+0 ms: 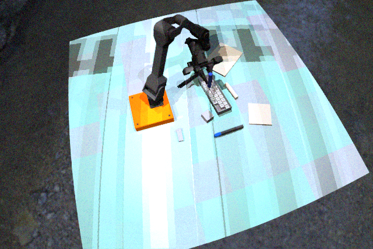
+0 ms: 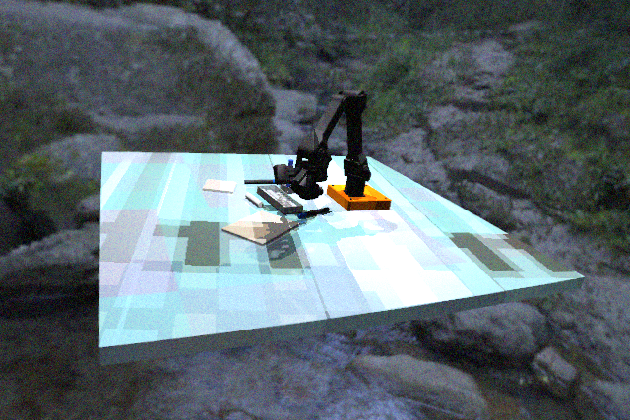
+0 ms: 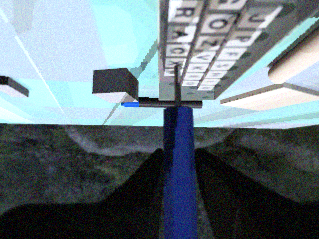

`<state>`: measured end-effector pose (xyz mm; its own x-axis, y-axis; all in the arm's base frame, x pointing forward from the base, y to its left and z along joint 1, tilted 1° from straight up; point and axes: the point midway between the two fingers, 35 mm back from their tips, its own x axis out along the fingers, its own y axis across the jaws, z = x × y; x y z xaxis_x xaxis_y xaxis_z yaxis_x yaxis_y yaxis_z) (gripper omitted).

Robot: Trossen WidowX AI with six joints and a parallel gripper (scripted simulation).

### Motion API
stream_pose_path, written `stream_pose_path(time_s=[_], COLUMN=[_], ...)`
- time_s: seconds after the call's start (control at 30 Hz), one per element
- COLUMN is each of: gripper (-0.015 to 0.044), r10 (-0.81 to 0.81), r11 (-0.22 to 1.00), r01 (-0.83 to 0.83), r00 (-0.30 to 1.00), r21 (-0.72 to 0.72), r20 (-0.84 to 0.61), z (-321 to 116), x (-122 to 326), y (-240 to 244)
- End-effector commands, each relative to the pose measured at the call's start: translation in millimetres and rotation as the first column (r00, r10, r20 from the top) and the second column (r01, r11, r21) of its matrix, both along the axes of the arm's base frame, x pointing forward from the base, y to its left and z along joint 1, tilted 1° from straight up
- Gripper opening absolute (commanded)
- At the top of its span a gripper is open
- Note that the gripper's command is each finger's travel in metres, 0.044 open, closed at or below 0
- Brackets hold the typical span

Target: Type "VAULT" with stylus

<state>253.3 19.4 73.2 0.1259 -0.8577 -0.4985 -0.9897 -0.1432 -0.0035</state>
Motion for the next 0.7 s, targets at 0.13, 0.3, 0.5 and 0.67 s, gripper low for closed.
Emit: stream_pose_path(time_s=[0.13, 0.3, 0.5, 0.67], gripper=[0.0081, 0.0065, 0.0025, 0.0], r10=[-0.003, 0.087, 0.295, 0.455], r11=[1.0, 0.996, 0.955, 0.89], r01=[0.003, -0.087, -0.295, -0.455], r00=[1.0, 0.996, 0.955, 0.891], r21=[0.008, 0.013, 0.022, 0.011], r20=[0.008, 0.004, 0.005, 0.009], z=[14.0, 13.2, 20.6, 29.4], x=[0.4, 4.6, 12.2, 15.7], y=[0.6, 12.2, 42.8, 69.2])
